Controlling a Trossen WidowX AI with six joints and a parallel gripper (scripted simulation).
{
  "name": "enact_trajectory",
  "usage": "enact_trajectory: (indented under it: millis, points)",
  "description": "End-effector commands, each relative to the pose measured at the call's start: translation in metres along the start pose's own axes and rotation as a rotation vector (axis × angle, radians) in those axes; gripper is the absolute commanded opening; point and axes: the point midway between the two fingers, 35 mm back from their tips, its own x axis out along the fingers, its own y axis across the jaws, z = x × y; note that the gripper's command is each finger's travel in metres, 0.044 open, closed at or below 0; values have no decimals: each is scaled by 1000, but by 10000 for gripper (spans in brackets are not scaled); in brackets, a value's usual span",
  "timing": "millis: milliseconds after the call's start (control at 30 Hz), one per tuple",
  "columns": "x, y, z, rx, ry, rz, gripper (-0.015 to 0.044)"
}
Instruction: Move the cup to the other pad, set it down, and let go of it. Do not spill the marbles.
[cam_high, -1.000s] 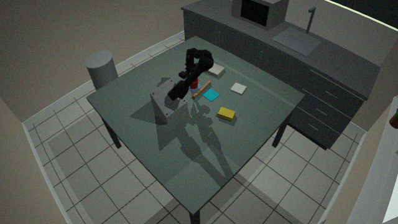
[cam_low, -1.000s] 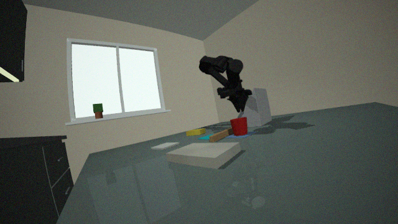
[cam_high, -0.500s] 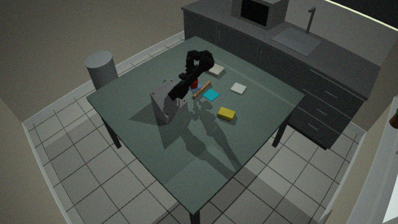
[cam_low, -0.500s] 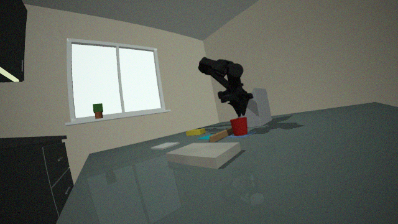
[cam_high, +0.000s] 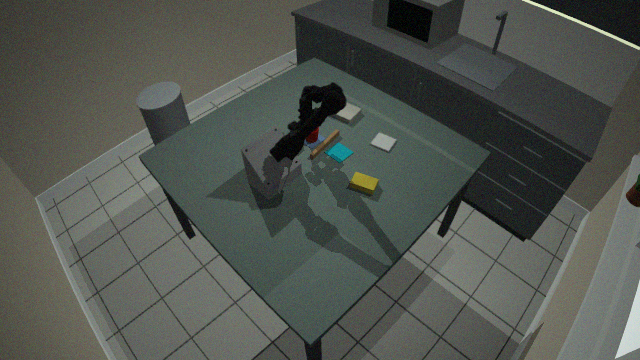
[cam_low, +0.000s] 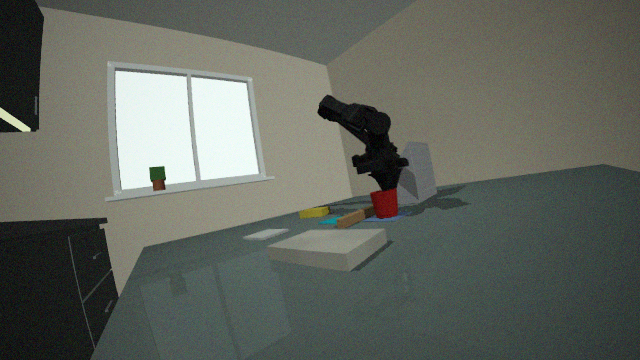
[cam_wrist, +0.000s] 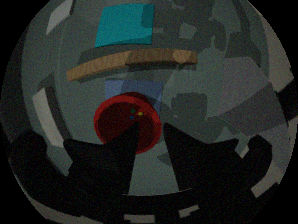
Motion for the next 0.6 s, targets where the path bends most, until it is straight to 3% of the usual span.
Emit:
enact_trajectory:
  millis: [0,500,567]
  points:
    - [9,-2,1,-10,-8,-2,148]
    - [24,-4,2,-9,-12,-3,148]
    - [22,-3,2,-1,-6,-3,95]
